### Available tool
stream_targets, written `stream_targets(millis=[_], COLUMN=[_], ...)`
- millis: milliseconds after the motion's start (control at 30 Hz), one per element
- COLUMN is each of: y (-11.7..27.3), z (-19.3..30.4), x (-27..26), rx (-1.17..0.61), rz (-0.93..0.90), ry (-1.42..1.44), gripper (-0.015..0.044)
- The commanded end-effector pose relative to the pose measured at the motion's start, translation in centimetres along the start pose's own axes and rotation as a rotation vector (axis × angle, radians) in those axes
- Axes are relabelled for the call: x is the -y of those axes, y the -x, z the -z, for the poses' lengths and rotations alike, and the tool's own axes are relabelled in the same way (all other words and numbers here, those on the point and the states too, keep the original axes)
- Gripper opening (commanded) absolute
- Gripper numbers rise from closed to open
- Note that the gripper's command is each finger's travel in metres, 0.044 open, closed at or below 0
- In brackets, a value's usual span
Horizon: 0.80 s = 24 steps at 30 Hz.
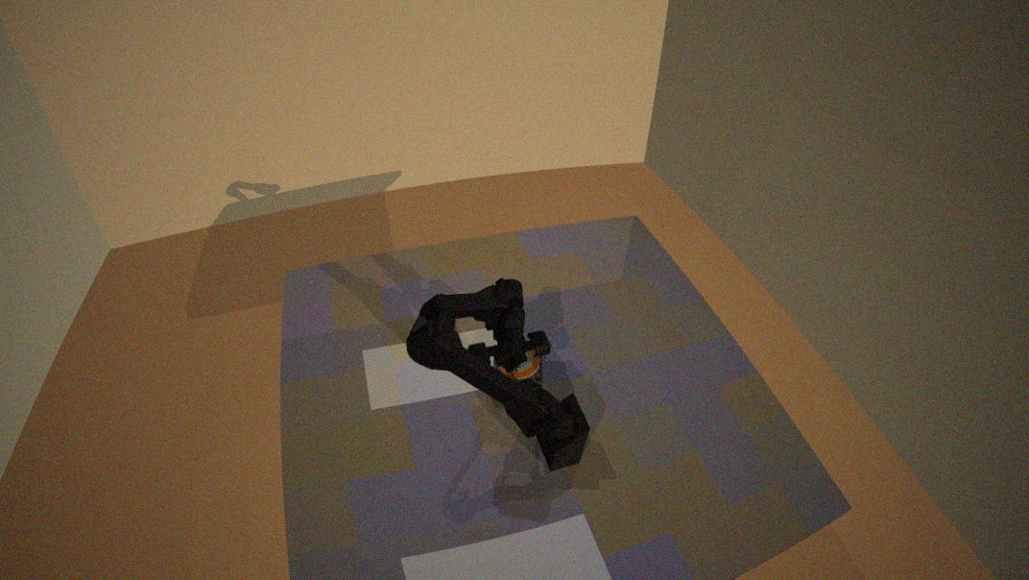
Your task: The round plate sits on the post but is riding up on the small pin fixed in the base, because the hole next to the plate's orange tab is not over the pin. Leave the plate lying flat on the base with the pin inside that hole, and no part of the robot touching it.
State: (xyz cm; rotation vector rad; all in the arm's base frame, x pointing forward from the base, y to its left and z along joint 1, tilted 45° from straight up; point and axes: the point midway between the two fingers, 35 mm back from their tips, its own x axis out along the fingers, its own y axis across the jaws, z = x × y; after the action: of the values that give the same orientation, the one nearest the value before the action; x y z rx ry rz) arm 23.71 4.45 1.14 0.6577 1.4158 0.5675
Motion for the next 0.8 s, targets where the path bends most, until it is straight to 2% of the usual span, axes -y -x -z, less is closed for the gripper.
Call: stream_targets(millis=[0,767], y=[-0.3,-0.2], z=[0.8,1.5], x=[0.4,2.1], rx=[-0.018,-0.019], rz=[0.008,0.009], ry=[-0.007,-0.007], gripper=[0.0,0.0])
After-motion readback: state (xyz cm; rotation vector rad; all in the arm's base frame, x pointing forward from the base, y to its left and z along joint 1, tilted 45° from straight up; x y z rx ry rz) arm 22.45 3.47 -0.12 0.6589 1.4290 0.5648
